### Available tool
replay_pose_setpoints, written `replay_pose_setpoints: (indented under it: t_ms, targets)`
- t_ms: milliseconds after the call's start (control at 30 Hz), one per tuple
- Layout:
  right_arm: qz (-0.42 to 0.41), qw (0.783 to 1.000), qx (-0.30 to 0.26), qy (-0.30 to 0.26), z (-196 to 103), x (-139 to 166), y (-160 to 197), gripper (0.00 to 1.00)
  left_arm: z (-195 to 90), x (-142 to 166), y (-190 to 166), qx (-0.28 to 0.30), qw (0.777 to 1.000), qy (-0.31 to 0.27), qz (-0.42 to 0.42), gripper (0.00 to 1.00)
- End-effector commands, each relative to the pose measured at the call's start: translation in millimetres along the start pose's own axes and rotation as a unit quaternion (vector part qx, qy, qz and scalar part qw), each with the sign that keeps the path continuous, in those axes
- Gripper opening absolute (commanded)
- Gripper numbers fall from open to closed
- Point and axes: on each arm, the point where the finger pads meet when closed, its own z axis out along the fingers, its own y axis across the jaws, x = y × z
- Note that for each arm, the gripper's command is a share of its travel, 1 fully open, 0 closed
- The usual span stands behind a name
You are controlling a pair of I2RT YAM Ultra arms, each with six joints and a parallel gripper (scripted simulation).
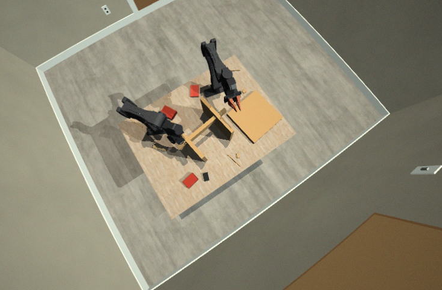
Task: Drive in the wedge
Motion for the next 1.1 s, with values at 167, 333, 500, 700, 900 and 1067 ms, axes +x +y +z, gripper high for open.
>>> replay_pose_setpoints:
  t_ms: [167, 333, 500, 700, 900, 1067]
  targets:
    - [-0.012, 0.999, 0.013, 0.05, 17.1, 23.0, -3.5, 0.0, -6.9, -26.5, -1.8, 0.0, 0.999, -0.034, -0.002, 0.21]
    - [-0.019, 0.996, 0.022, 0.085, 23.8, 37.8, -5.8, 0.0, -6.9, -26.5, -1.8, 0.0, 0.999, -0.034, -0.002, 0.21]
    - [-0.024, 0.993, 0.028, 0.116, 28.1, 51.9, -8.4, 0.0, -6.9, -26.5, -1.8, 0.0, 0.999, -0.034, -0.002, 0.21]
    - [-0.027, 0.99, 0.033, 0.134, 31.5, 62.7, -10.5, 0.0, -6.9, -26.5, -1.8, 0.0, 0.999, -0.034, -0.002, 0.21]
    - [-0.026, 0.99, 0.031, 0.135, 30.9, 73.1, -12.7, 0.0, -6.9, -26.5, -1.8, 0.0, 0.999, -0.034, -0.002, 0.21]
    - [-0.024, 0.991, 0.031, 0.131, 30.7, 72.8, -13.9, 0.0, -6.9, -26.5, -1.8, 0.0, 0.999, -0.034, -0.002, 0.21]
